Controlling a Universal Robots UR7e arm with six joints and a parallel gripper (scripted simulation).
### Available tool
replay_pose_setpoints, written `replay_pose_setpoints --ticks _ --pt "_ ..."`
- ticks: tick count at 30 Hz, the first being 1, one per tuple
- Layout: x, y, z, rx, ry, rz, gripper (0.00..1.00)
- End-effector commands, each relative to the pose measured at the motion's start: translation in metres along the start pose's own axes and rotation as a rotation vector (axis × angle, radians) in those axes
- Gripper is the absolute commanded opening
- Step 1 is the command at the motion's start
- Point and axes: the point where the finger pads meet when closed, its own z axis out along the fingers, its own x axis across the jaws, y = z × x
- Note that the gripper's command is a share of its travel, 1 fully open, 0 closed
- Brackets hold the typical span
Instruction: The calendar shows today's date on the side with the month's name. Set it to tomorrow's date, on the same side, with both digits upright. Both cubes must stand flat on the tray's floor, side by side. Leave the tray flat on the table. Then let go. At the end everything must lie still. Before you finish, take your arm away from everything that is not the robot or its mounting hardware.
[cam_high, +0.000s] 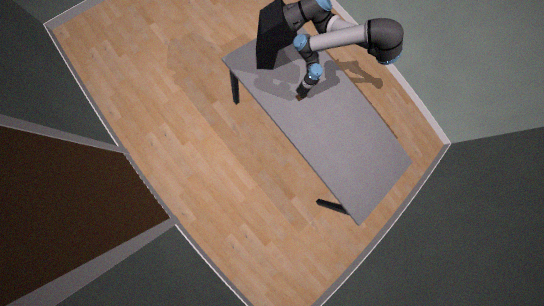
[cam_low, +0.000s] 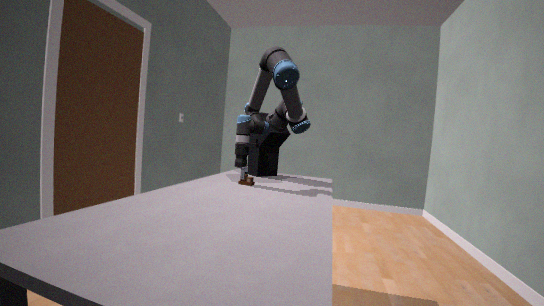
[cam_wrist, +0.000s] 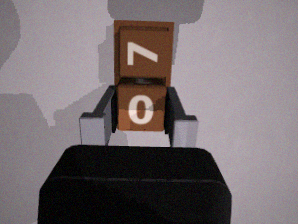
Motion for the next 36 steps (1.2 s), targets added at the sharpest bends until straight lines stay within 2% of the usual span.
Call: replay_pose_setpoints --ticks 1,36 --pt "0.0004 0.0002 -0.0003 0.000 0.001 0.000 0.60" --pt "0.0004 0.0002 0.0028 -0.001 0.001 0.000 0.60"
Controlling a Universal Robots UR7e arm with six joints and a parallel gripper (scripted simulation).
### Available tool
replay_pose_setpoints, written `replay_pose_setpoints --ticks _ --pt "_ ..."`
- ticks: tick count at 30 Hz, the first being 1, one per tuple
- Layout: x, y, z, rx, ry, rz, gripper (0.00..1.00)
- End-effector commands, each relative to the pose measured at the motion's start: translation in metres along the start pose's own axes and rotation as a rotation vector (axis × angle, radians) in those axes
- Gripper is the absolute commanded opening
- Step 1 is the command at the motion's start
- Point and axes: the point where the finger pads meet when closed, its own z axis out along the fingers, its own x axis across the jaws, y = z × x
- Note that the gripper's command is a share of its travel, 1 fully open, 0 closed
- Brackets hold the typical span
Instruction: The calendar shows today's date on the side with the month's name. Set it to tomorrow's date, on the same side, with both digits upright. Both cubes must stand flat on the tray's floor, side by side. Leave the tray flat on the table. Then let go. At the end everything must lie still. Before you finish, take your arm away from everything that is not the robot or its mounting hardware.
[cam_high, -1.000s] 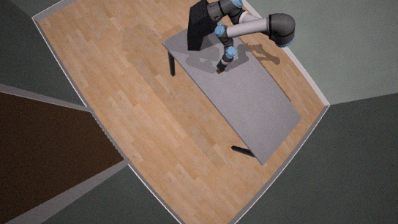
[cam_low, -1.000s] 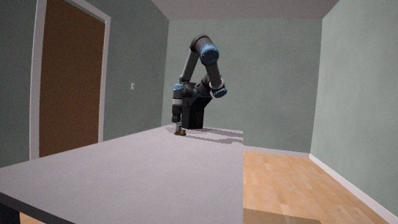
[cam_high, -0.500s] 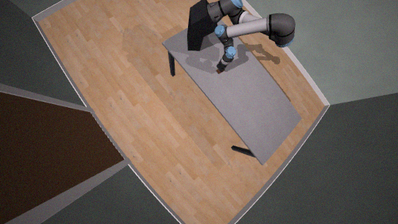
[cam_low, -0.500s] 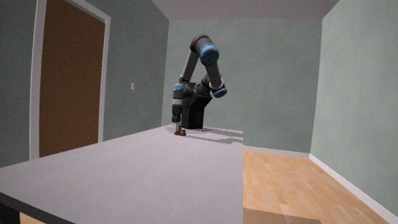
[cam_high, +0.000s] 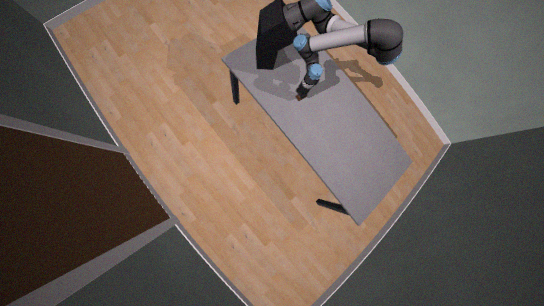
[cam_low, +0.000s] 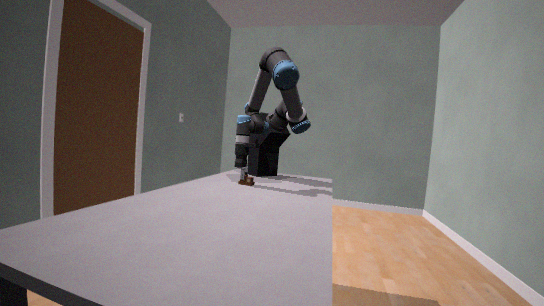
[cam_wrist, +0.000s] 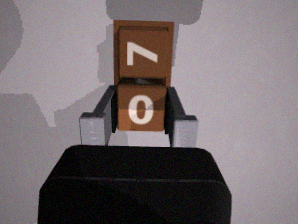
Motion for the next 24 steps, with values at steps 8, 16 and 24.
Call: replay_pose_setpoints --ticks 8,16,24 --pt "0.0003 0.0002 0.0052 0.000 0.001 0.000 0.60" --pt "0.0003 0.0002 0.0074 0.000 0.001 0.000 0.60" --pt "0.0003 0.0002 0.0083 0.000 0.001 0.000 0.60"
